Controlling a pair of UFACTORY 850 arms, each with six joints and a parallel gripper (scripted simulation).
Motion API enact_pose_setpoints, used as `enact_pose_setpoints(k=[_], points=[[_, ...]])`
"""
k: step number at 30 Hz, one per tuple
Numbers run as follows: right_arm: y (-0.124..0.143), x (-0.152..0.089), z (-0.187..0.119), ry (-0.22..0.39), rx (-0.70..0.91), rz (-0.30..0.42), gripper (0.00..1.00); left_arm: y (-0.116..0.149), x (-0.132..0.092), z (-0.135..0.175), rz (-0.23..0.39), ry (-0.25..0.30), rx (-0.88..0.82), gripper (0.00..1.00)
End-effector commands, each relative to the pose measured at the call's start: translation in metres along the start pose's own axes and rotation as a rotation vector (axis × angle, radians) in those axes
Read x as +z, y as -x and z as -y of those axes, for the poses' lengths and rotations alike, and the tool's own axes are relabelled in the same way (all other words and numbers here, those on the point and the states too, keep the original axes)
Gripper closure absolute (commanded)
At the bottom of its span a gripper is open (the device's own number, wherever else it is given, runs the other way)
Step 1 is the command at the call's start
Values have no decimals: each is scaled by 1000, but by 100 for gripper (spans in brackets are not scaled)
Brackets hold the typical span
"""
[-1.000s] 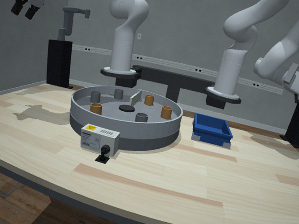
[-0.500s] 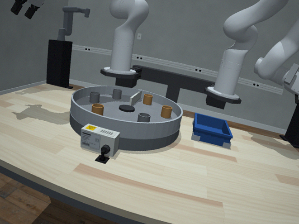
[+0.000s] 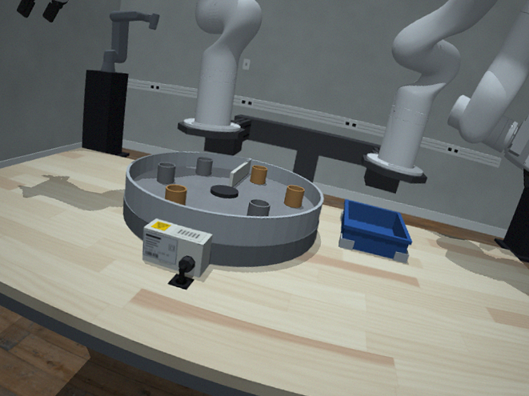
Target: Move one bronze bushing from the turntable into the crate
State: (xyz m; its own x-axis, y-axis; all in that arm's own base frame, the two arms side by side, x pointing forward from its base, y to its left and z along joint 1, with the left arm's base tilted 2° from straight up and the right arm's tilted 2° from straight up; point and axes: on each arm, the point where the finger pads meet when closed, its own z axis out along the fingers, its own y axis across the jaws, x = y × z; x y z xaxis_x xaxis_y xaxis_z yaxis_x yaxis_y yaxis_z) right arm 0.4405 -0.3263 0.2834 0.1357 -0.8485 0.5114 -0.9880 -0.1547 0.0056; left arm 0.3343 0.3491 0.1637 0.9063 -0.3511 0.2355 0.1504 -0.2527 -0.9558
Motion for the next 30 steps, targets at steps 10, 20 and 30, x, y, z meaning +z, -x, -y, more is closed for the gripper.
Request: enact_pose_setpoints(k=[10,20,30], points=[[-75,-6,-113,163,44,57,0,-35,-33,-22,245,33,-28,0],[-108,-26,-214,260,80,163,0,-60,-80,-48,376,96,-110,0],[-117,-52,-292,288,110,276,0,-86,-140,-81,487,188,-213,0]])
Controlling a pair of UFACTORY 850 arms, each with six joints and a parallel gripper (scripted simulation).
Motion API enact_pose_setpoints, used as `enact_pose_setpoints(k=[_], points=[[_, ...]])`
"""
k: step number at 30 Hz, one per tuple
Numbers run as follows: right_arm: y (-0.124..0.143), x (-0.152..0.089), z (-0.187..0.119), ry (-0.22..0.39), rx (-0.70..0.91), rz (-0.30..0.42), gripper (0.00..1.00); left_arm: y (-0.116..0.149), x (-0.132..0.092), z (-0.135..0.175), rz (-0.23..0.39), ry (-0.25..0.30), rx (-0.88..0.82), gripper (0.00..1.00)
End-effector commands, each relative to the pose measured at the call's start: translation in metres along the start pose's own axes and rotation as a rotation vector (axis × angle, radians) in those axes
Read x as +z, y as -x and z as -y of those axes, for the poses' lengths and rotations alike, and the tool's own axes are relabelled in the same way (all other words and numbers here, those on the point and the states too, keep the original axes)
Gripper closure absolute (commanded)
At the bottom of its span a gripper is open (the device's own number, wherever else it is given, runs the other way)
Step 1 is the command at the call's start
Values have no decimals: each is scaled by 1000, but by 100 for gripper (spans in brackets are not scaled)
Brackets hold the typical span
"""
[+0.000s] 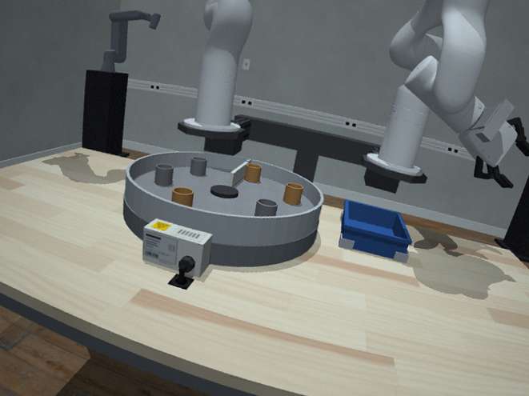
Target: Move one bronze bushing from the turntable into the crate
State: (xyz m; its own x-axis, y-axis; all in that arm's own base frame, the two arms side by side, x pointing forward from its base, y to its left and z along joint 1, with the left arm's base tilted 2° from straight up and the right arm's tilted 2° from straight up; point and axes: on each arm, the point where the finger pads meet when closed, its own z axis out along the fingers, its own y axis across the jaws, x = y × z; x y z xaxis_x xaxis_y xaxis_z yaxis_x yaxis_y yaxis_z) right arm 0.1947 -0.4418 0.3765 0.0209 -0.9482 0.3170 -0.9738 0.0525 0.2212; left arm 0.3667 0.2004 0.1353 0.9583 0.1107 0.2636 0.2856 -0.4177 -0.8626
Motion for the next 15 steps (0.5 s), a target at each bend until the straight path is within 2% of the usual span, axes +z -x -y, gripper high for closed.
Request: enact_pose_setpoints(k=[1,11,13,14,15], points=[[-7,-5,-41,5,7,63,0,3,-31,-22,64,50,-45,0],[-3,-21,-123,-35,14,191,0,20,-117,-84,182,217,-157,0],[-3,-21,-123,-35,14,191,0,20,-117,-84,182,217,-157,0],[-1,-24,-132,-46,14,205,0,25,-142,-101,212,267,-186,0],[0,-27,-141,-57,14,219,0,27,-151,-107,223,286,-197,0]])
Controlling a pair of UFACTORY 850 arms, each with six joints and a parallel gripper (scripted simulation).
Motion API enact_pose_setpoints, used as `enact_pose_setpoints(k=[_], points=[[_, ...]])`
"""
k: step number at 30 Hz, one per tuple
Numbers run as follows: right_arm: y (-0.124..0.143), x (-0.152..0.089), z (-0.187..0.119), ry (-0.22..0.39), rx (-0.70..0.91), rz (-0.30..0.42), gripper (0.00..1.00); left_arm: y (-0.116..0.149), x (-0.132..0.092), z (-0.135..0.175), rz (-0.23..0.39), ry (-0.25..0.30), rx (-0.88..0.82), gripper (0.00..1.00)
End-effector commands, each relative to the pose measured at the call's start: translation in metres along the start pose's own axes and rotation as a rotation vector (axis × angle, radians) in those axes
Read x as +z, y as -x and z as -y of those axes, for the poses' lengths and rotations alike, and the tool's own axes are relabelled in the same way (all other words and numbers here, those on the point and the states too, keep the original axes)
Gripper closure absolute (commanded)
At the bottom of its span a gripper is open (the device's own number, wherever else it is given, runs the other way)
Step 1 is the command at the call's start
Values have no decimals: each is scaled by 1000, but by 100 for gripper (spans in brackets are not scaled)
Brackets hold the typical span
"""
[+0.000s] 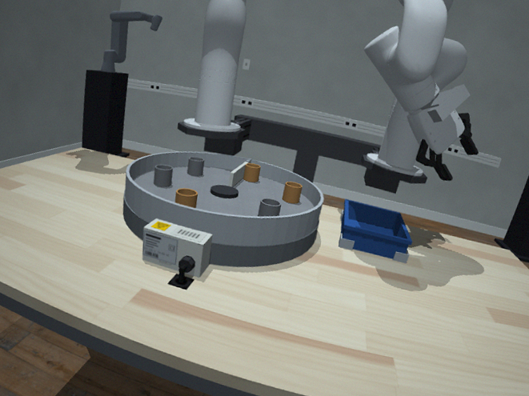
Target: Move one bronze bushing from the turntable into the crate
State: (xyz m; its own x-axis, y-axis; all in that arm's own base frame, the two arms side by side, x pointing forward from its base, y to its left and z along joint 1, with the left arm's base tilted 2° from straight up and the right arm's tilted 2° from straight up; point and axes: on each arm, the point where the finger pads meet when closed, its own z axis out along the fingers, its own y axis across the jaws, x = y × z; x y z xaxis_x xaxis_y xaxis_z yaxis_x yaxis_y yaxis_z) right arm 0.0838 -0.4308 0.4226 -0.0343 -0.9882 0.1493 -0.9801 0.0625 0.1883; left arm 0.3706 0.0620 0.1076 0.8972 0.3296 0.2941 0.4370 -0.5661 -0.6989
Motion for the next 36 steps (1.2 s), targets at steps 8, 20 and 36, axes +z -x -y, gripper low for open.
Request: enact_pose_setpoints(k=[8,20,36], points=[[18,-26,-71,-114,-19,101,0,57,-92,-88,140,220,-115,0],[29,-41,-96,-185,-34,120,0,124,-201,-168,273,470,-214,0],[30,-43,-99,-193,-36,121,0,198,-320,-225,415,717,-300,0]])
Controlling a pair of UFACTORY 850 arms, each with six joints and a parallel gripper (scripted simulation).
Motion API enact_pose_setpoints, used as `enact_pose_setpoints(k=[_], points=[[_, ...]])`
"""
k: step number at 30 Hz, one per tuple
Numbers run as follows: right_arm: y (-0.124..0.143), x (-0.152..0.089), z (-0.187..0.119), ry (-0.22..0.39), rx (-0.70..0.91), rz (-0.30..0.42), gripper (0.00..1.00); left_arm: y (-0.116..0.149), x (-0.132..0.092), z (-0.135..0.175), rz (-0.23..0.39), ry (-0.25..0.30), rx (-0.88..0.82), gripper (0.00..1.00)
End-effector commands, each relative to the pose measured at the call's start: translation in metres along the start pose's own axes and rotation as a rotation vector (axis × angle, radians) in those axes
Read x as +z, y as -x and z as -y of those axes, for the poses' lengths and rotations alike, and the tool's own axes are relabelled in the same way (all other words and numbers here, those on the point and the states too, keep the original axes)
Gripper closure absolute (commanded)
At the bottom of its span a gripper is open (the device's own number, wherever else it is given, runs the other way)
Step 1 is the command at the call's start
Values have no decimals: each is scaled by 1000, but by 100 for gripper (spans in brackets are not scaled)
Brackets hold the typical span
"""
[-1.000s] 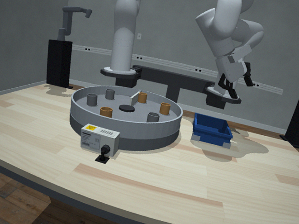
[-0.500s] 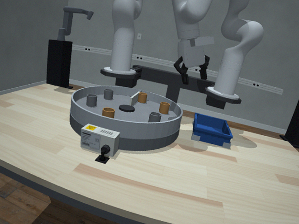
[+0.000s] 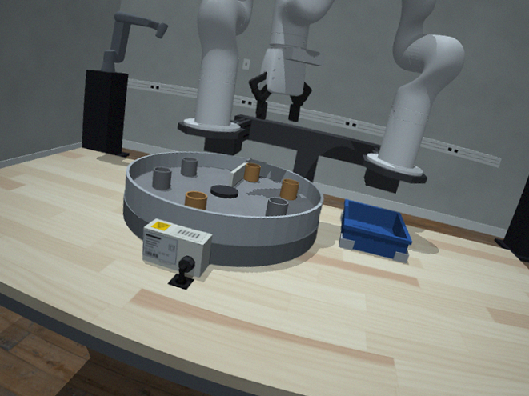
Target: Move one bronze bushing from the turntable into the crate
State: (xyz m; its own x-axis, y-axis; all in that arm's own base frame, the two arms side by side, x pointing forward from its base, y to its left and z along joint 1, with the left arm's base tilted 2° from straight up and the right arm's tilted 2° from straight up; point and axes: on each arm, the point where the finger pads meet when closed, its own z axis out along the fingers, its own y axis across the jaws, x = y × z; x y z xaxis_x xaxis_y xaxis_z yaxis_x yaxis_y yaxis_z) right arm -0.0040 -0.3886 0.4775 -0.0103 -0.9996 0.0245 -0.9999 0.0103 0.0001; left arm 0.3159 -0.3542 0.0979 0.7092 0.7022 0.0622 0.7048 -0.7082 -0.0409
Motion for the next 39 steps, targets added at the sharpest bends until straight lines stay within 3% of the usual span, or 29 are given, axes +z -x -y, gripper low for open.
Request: enact_pose_setpoints(k=[1,18,19,39], points=[[0,-1,0,0,0,-2,0,18,-5,-11,24,33,-11,0],[0,-1,0,0,0,-2,0,21,-6,-13,29,40,-13,0],[0,-1,0,0,0,-2,0,21,-6,-13,29,40,-13,87],[0,-1,0,0,0,-2,0,21,-6,-13,29,40,-13,87]])
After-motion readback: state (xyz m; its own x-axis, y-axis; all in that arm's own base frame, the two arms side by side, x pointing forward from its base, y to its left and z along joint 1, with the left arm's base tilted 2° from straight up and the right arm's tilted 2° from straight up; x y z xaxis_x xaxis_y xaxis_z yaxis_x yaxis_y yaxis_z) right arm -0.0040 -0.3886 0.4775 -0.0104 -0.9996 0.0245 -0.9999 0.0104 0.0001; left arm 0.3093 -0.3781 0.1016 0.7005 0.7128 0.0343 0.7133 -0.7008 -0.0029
